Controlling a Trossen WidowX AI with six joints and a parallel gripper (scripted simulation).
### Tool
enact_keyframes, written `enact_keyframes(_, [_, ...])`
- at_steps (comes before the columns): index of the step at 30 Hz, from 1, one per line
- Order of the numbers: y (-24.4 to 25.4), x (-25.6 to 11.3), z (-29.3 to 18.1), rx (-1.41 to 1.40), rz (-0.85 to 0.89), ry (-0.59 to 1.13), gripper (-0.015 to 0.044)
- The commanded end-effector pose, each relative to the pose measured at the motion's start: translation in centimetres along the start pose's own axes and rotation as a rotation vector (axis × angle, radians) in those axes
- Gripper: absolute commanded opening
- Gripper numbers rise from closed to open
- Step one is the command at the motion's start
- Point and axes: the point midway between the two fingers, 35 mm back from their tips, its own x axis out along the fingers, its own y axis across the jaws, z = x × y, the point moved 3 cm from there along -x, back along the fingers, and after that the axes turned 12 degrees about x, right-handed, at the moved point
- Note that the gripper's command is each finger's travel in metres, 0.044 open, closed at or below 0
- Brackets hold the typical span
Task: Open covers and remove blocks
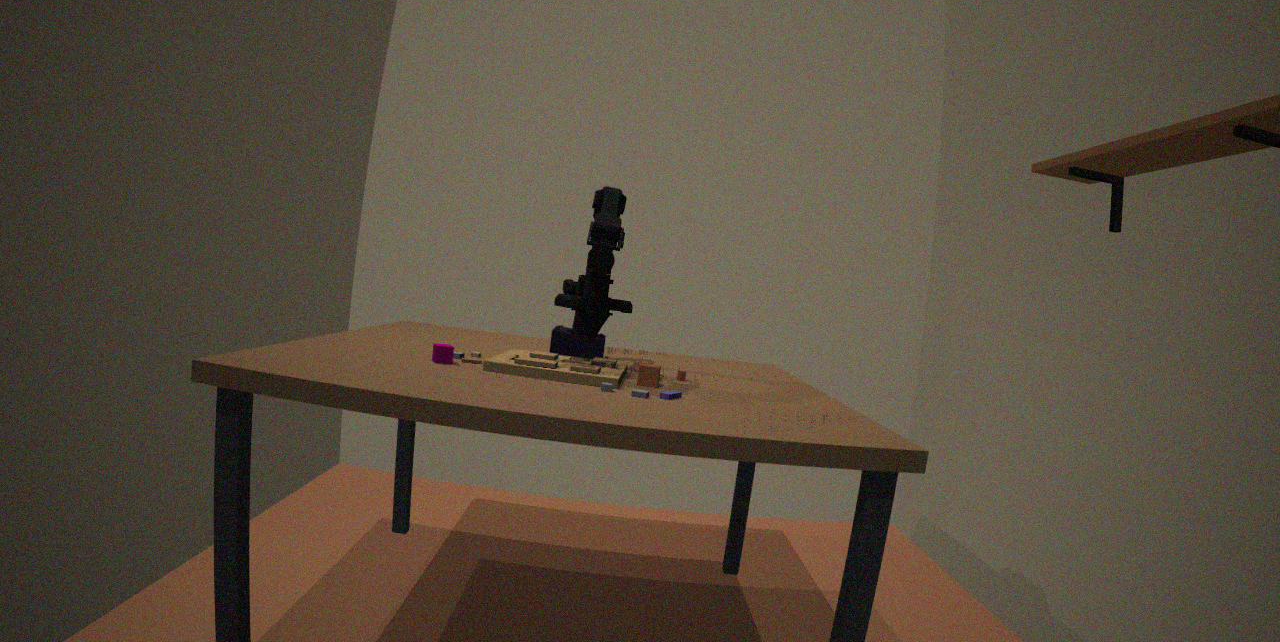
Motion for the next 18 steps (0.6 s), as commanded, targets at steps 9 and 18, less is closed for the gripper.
enact_keyframes(9, [-0.3,0.5,-0.1,0.1,-0.004,0.001,0.0])
enact_keyframes(18, [-0.6,4.4,-0.1,0.1,-0.005,0.001,0.0])
